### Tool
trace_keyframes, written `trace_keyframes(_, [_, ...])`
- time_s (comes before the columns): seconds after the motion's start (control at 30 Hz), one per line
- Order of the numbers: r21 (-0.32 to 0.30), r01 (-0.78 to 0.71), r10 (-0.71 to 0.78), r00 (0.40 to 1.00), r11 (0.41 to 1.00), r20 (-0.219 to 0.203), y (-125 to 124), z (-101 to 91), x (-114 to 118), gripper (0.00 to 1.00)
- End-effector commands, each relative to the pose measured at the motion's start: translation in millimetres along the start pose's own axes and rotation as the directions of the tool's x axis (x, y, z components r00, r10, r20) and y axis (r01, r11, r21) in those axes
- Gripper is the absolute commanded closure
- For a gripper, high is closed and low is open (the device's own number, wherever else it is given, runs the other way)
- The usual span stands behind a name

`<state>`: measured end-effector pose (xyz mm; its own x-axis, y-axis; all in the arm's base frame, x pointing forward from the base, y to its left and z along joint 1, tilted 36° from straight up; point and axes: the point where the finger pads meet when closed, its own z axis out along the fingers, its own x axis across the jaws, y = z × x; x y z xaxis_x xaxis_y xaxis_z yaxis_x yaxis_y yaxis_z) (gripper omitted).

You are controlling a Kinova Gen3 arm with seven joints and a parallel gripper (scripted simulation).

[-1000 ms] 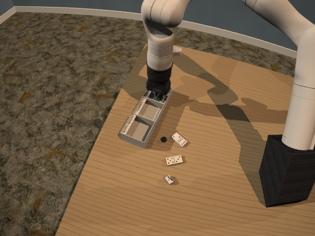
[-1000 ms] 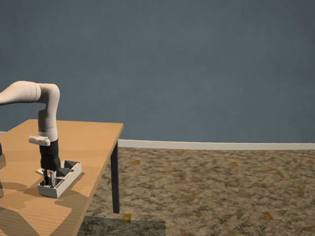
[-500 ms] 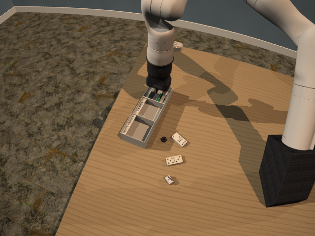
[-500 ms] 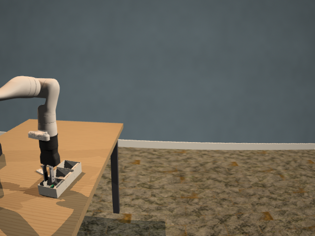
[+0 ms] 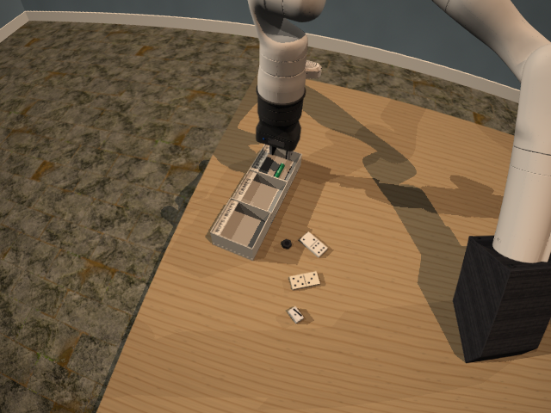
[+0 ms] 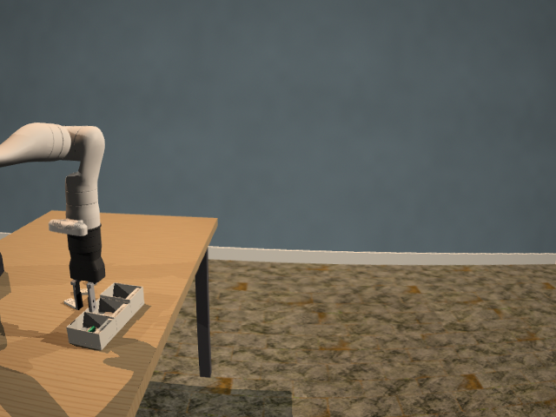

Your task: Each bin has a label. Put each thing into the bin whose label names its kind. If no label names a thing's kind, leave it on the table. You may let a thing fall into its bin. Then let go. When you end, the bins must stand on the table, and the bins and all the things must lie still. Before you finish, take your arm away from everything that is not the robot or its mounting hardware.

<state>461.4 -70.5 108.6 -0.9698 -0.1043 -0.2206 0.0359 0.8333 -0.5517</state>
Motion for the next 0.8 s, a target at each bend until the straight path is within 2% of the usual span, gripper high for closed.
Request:
trace_keyframes(0.0, [-0.003,0.023,-0.023,1.0,1.0,0.001,5.6,-0.9,2.3,0.21])
trace_keyframes(0.2, [-0.002,0.317,-0.317,0.948,0.948,0.002,48.3,-1.1,28.3,0.21])
trace_keyframes(0.33, [-0.002,0.5,-0.5,0.866,0.866,0.002,76.8,-1.3,45.7,0.21])
trace_keyframes(0.5, [-0.001,0.697,-0.697,0.717,0.717,0.003,112.5,-1.4,67.3,0.21])
trace_keyframes(0.57, [-0.001,0.697,-0.697,0.717,0.717,0.003,112.5,-1.4,67.3,0.21])
trace_keyframes(0.77, [-0.001,0.879,-0.879,0.477,0.477,0.003,155.2,-1.7,93.3,0.21])
